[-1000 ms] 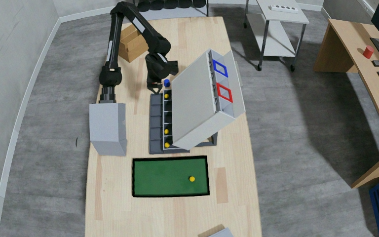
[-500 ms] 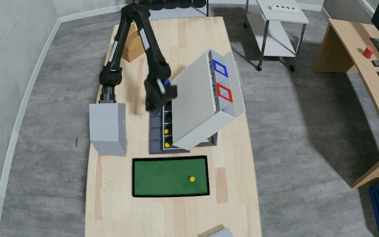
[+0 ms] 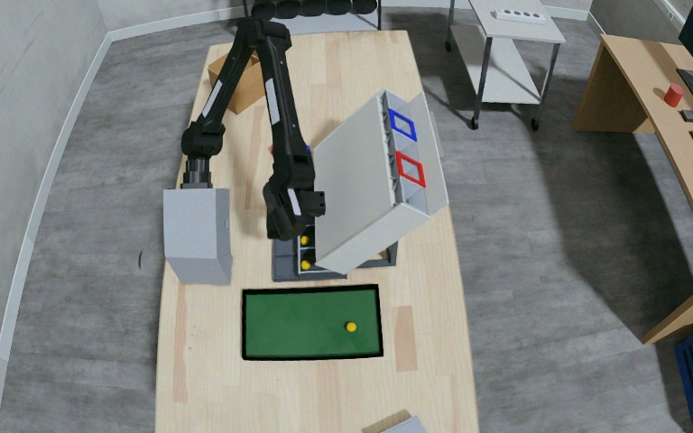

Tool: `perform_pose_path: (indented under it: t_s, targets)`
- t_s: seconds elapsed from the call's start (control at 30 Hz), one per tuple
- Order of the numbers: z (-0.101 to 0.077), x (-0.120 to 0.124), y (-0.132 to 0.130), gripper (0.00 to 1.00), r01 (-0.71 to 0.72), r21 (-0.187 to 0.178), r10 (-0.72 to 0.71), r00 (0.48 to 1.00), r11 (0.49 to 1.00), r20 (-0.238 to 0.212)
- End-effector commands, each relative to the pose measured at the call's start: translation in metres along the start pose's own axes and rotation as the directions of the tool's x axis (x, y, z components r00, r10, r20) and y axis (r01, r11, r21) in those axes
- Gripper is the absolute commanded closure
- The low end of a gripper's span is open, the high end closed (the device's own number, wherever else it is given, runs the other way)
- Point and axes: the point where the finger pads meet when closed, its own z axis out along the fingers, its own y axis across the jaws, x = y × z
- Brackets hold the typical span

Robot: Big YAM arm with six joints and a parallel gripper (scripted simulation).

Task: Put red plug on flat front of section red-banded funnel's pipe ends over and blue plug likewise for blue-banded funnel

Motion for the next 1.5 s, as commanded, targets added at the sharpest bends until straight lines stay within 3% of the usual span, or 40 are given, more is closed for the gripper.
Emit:
perform_pose_path:
  t_s: [0.0,0.2,0.7,0.77,1.27,1.47]
  targets:
    - [-0.010,-0.011,-0.024,0.20,0.037,0.014,-0.037,0.999,0.999,0.031]
    - [-0.006,-0.011,-0.036,0.20,0.040,0.001,-0.040,0.999,0.999,0.030]
    - [-0.002,-0.099,-0.133,0.20,0.022,-0.008,-0.022,1.000,1.000,0.021]
    - [-0.002,-0.099,-0.133,0.20,0.022,-0.008,-0.022,1.000,1.000,0.021]
    - [-0.004,-0.161,-0.205,0.20,0.038,0.002,-0.038,0.998,0.999,0.044]
    - [-0.004,-0.161,-0.205,0.20,0.037,0.001,-0.037,0.998,0.999,0.042]
